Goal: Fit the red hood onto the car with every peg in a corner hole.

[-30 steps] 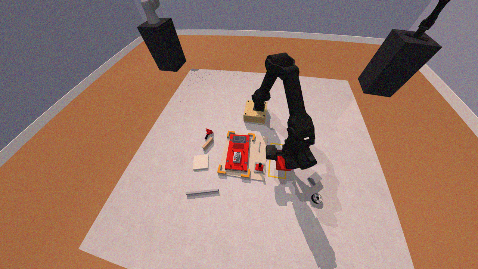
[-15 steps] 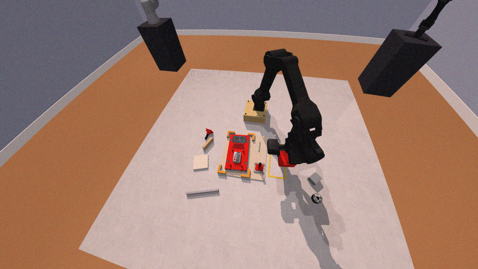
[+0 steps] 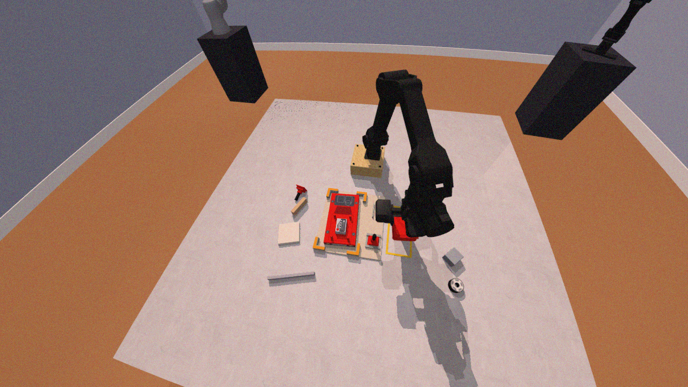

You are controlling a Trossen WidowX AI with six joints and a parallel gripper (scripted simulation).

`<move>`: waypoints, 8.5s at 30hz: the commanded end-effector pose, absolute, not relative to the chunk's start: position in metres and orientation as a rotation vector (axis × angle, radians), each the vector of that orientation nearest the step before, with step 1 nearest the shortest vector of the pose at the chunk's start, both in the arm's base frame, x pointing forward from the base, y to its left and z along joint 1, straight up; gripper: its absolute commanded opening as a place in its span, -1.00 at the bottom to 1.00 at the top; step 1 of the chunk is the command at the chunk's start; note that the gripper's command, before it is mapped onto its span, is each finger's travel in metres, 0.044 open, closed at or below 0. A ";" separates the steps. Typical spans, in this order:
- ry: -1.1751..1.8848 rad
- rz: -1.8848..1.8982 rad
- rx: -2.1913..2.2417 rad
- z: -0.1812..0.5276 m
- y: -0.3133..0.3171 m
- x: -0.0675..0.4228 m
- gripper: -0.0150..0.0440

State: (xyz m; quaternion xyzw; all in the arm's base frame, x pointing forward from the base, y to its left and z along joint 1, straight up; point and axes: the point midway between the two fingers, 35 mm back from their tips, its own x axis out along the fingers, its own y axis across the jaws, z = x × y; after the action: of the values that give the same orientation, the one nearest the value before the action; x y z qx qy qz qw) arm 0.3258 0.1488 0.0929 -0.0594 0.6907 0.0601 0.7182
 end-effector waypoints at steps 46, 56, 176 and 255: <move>1.525 0.098 -0.124 0.093 -0.047 0.343 -0.49; 1.525 0.098 -0.124 0.051 -0.052 0.344 -0.49; 1.521 0.098 -0.124 0.040 -0.051 0.345 -0.49; 1.516 0.092 -0.125 0.032 -0.052 0.346 -0.49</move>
State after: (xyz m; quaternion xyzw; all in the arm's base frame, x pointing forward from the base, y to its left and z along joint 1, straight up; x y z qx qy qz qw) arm 0.3458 -0.0516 0.0368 -0.0563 0.6855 0.0412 0.7247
